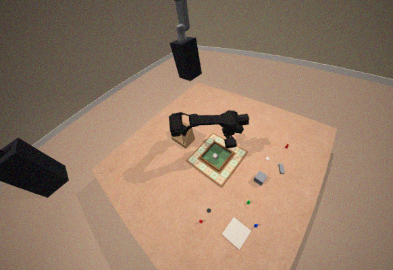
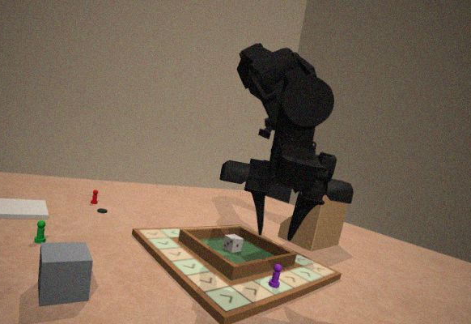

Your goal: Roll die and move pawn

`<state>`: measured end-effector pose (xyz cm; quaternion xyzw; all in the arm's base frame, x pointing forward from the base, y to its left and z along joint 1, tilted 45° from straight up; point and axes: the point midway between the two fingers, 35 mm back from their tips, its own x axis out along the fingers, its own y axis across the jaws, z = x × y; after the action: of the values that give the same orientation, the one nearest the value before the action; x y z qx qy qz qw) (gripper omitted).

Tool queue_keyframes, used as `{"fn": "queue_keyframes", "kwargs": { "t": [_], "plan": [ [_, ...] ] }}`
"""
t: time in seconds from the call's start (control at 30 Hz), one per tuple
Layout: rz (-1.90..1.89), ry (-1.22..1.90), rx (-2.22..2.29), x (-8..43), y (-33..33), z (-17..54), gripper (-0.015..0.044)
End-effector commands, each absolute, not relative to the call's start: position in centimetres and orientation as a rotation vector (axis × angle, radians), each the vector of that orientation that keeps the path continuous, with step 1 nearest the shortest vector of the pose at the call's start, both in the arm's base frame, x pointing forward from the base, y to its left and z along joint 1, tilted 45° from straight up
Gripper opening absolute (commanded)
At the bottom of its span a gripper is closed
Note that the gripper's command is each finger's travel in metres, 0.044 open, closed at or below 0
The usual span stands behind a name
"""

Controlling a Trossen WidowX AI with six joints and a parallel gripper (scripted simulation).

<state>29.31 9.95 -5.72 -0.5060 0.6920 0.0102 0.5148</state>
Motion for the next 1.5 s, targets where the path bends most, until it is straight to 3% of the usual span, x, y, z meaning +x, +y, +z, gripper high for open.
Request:
{"fn": "queue_keyframes", "kwargs": {
  "t": [0.0,1.43,1.47],
  "plan": [
    [-0.103,1.617,-1.121,29.5,11.1,-7.4,0.02],
    [-0.105,1.617,-1.123,29.7,7.1,-11.4,0.02],
    [-0.105,1.617,-1.123,29.7,7.1,-11.4,0.0174]
  ]
}}
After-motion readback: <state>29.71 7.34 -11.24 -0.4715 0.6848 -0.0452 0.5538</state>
